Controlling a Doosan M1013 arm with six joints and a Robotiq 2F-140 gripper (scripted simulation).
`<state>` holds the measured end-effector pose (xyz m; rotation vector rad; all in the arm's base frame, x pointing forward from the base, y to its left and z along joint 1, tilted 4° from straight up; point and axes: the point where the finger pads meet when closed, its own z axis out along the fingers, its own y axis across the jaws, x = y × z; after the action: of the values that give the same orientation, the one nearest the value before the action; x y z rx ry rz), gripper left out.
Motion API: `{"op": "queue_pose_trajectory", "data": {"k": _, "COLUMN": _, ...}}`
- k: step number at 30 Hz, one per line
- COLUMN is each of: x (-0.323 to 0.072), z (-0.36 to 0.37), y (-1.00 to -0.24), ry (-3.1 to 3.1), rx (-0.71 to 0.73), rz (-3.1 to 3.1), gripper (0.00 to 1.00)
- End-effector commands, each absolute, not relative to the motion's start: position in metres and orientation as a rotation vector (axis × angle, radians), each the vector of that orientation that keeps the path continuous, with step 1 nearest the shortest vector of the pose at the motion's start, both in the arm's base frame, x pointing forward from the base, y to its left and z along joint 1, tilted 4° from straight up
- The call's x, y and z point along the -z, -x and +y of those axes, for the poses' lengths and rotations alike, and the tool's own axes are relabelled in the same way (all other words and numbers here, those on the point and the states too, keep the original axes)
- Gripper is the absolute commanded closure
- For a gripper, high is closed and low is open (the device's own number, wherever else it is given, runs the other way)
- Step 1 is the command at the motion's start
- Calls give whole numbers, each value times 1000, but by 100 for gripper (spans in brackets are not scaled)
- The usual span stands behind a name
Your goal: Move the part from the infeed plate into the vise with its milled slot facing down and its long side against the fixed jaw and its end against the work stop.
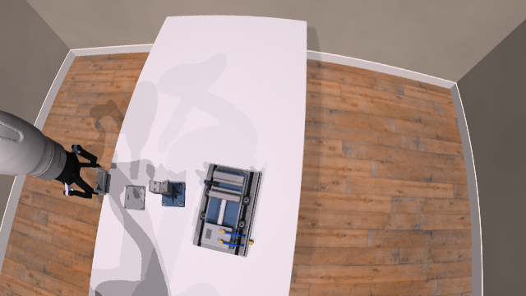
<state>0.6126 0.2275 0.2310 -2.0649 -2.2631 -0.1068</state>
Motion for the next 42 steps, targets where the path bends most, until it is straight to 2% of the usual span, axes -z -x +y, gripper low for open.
{"op": "queue_pose_trajectory", "data": {"k": 1, "x": -232, "z": 232, "y": -616, "ry": 2068, "rx": 135, "rz": -2252, "gripper": 100}}
{"op": "queue_pose_trajectory", "data": {"k": 17, "x": -239, "z": 265, "y": -641, "ry": 2097, "rx": 338, "rz": -2156, "gripper": 100}}
{"op": "queue_pose_trajectory", "data": {"k": 29, "x": -259, "z": 303, "y": -682, "ry": 2142, "rx": 612, "rz": -1992, "gripper": 100}}
{"op": "queue_pose_trajectory", "data": {"k": 31, "x": -259, "z": 303, "y": -682, "ry": 2142, "rx": 612, "rz": -1992, "gripper": 100}}
{"op": "queue_pose_trajectory", "data": {"k": 42, "x": -294, "z": 331, "y": -737, "ry": 2205, "rx": 917, "rz": -1746, "gripper": 100}}
